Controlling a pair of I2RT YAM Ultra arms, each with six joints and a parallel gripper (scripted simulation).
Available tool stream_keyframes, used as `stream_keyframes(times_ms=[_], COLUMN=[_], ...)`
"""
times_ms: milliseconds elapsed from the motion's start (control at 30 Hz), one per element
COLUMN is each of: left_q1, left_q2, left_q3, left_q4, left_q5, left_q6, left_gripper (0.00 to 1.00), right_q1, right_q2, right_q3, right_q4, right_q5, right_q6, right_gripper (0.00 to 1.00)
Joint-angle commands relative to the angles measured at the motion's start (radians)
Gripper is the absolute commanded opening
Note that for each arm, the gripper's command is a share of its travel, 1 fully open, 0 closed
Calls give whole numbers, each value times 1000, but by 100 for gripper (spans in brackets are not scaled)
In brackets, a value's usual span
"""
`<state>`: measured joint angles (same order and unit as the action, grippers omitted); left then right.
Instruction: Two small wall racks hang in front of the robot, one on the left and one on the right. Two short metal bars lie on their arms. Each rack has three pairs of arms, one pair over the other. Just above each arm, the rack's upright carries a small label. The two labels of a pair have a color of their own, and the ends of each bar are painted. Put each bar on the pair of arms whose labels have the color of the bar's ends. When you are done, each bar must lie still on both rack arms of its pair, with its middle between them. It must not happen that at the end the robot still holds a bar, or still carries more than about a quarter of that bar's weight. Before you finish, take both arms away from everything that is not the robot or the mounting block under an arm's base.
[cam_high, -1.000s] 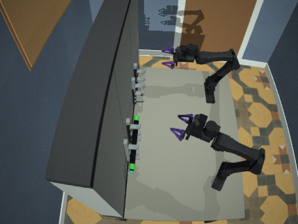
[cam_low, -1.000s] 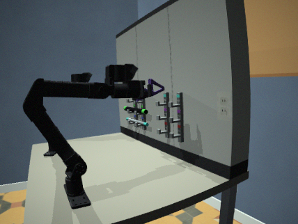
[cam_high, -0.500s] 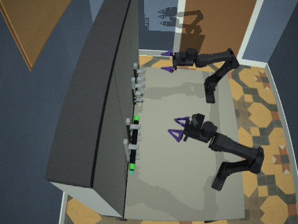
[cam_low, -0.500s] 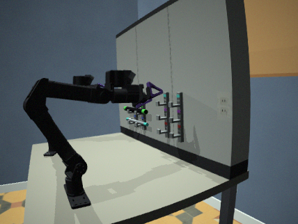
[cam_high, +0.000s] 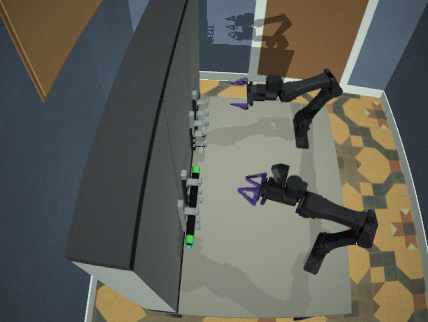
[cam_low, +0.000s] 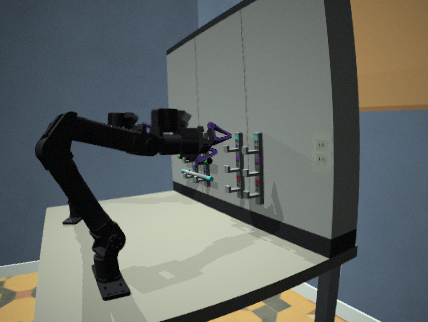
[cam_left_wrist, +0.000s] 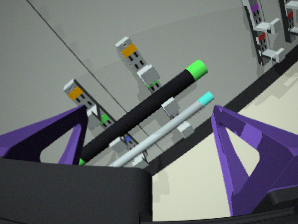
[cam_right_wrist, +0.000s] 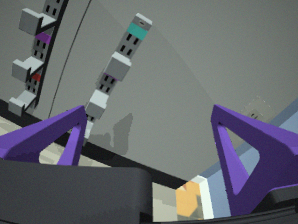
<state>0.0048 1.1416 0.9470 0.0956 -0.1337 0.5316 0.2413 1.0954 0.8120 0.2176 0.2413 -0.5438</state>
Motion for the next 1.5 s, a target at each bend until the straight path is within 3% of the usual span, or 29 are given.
stream_keyframes(times_ms=[0, 1467], left_q1=[6, -2], left_q2=[15, 182], left_q3=[-20, -148], left_q4=[33, 343], left_q5=[-25, -206], left_q6=[56, 596], left_gripper=[100, 100], right_q1=[20, 201], right_q2=[3, 166], right_q3=[-2, -131], right_q4=[56, 351], right_q5=[27, 213], right_q6=[-57, -602], right_gripper=[100, 100])
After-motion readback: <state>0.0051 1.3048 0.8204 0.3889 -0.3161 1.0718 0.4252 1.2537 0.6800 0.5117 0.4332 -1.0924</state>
